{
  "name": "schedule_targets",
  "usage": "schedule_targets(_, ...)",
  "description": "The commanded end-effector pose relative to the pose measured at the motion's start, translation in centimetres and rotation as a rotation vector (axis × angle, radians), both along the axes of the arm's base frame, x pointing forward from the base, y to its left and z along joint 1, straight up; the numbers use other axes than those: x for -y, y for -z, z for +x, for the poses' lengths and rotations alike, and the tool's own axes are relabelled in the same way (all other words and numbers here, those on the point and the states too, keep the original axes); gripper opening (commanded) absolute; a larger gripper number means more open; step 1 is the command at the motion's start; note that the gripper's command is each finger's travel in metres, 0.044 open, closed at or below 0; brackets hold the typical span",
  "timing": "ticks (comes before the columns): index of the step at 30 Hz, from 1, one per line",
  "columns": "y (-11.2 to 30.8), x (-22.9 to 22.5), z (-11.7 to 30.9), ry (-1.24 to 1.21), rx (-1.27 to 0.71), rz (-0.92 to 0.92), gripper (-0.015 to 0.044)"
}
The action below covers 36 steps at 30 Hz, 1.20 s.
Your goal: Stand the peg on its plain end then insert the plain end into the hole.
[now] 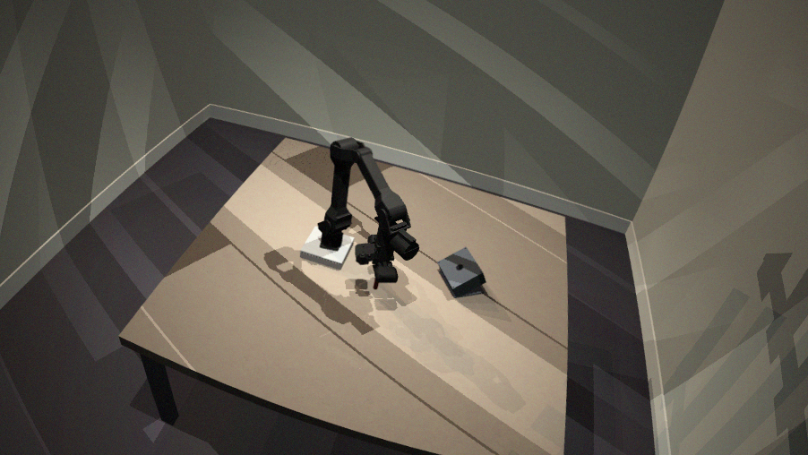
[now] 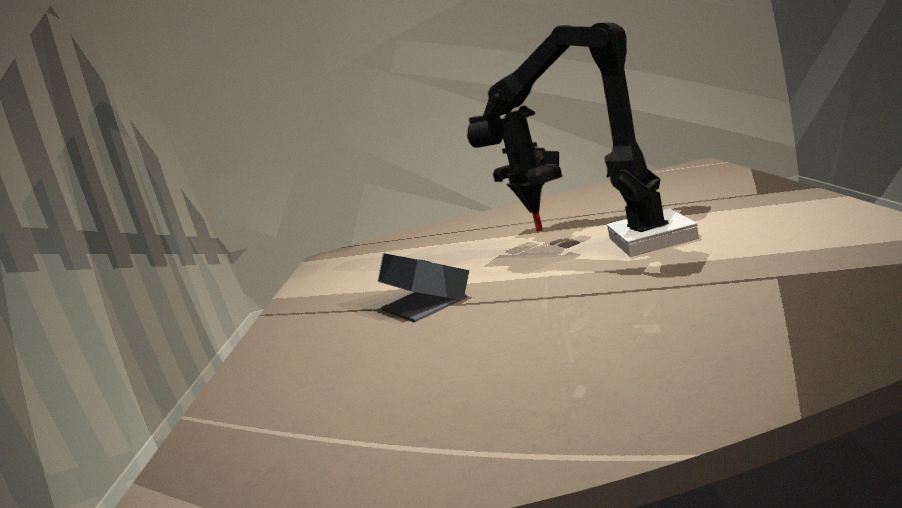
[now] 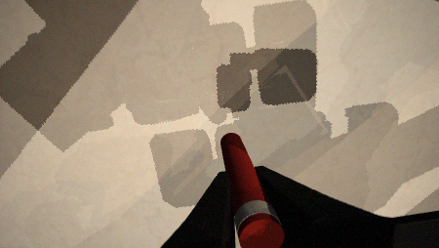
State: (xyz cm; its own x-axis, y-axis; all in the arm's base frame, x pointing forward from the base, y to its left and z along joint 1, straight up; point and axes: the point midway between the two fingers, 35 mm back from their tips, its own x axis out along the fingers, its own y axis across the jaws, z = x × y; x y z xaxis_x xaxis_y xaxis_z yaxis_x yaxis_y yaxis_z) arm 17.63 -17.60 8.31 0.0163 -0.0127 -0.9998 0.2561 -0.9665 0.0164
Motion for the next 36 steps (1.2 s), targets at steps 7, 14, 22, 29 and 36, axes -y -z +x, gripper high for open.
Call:
schedule_targets(7, -4.0, 0.0, 0.0, 0.005, -0.001, -0.005, 0.0)
schedule_targets(14, -4.6, -0.2, 0.2, -0.005, 0.005, -0.005, 0.0)
schedule_targets(22, -5.0, -0.5, 2.1, -0.09, 0.056, -0.006, 0.0)
schedule_targets(29, -5.4, -0.9, 3.8, -0.17, 0.104, -0.007, 0.0)
schedule_targets(36, -5.8, -1.4, 5.5, -0.252, 0.152, -0.009, 0.0)
